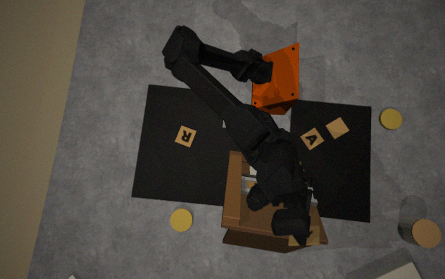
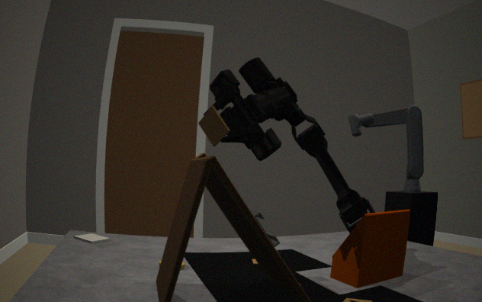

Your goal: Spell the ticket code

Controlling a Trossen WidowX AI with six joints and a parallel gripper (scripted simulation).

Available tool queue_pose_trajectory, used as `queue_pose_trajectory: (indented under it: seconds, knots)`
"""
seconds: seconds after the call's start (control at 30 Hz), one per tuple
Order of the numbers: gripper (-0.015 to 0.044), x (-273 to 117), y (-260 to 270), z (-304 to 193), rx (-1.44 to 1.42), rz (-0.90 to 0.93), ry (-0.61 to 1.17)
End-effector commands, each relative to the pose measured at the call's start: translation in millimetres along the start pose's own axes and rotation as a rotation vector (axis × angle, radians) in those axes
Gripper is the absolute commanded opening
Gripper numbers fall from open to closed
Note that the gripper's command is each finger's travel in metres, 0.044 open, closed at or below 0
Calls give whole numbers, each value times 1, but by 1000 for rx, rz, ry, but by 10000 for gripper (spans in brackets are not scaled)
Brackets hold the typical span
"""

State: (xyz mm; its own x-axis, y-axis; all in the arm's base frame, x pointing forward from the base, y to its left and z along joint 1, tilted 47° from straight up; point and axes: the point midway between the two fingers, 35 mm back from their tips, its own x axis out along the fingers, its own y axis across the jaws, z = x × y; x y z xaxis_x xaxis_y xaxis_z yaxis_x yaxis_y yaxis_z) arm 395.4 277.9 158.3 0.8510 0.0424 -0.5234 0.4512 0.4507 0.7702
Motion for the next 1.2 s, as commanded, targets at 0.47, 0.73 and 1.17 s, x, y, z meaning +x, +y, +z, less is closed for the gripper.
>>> queue_pose_trajectory:
  seconds: [0.47,0.73,1.17]
  knots:
    - [0,22,-56,-45,-449,-129,-70]
    - [0,30,-90,-67,-696,-198,-112]
    - [0,35,-145,-98,-1085,-296,-167]
